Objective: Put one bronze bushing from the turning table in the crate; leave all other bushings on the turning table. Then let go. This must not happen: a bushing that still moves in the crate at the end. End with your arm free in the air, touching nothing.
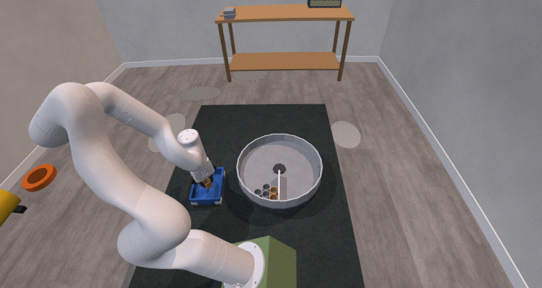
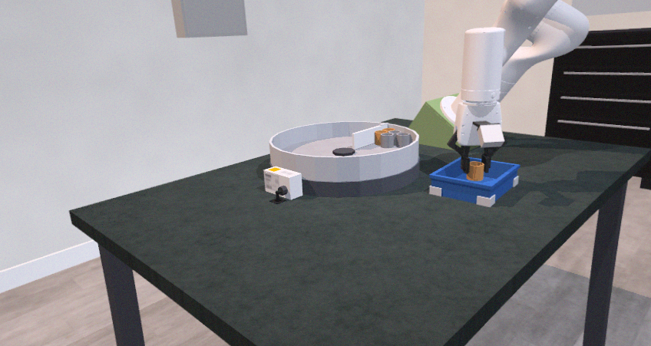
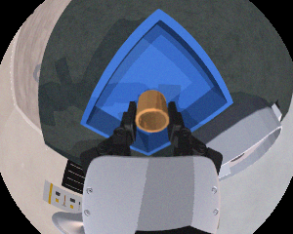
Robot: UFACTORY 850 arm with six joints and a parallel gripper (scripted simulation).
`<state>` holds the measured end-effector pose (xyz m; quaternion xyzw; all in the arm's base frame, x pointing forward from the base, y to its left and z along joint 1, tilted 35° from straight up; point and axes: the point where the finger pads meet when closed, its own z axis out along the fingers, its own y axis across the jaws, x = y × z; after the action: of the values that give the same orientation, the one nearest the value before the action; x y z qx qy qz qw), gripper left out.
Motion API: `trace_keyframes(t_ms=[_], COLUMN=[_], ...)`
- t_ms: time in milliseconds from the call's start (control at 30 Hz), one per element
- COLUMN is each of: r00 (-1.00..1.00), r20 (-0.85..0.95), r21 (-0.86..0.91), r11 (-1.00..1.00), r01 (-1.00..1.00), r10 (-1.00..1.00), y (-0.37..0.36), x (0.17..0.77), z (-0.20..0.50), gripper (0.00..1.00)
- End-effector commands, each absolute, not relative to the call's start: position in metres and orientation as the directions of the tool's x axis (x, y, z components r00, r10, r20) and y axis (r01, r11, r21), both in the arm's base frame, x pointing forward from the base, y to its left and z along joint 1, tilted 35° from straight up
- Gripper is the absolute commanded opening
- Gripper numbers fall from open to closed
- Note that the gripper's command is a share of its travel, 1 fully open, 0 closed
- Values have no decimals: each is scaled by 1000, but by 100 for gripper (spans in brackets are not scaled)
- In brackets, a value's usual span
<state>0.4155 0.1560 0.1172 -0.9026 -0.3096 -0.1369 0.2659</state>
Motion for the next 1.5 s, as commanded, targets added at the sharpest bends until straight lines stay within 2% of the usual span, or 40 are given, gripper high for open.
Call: trace_keyframes(t_ms=[0,1467], r00=[770,770], r20=[413,413], r21=[-394,-394], r11=[-667,-667], r01=[632,632], r10=[486,486], y=[160,166], x=[417,418], z=[112,103], gripper=[0,0])
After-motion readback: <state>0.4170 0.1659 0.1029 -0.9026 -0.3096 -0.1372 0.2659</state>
